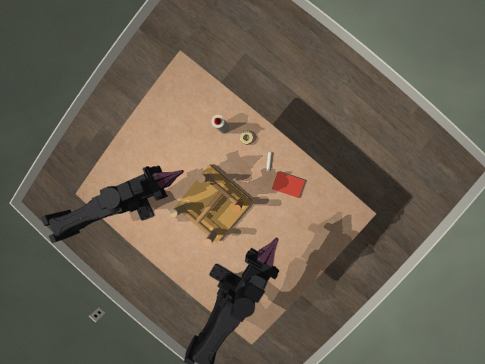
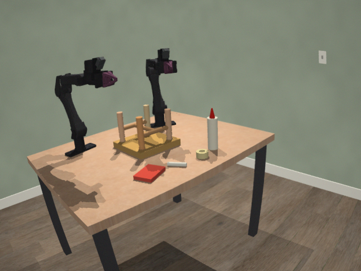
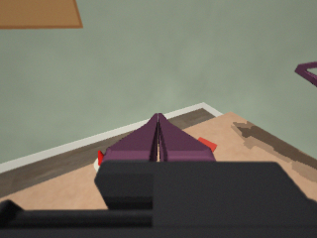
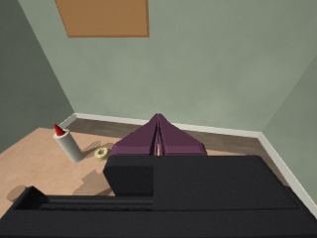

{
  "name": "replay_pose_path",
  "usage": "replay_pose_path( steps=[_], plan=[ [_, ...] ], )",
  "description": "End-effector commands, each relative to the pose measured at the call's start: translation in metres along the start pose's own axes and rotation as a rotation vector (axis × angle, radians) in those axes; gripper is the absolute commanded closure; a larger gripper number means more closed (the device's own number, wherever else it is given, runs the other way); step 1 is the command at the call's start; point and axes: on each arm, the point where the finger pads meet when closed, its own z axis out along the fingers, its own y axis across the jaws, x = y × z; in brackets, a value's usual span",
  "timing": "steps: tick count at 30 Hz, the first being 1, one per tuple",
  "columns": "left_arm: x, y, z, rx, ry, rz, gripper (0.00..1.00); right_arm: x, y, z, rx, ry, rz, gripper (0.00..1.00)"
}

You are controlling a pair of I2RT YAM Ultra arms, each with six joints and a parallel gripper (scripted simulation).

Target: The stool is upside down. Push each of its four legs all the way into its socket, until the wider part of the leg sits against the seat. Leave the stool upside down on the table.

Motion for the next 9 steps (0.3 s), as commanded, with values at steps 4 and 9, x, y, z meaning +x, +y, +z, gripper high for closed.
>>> replay_pose_path(
  steps=[4, 9],
  plan=[
    [-0.031, 0.006, -0.013, -0.017, -0.069, -0.005, 1.00, -0.026, -0.009, -0.011, 0.029, -0.057, 0.002, 1.00],
    [-0.030, 0.004, -0.011, -0.012, -0.064, -0.004, 1.00, -0.020, -0.002, -0.010, 0.010, -0.045, -0.001, 1.00]
  ],
)
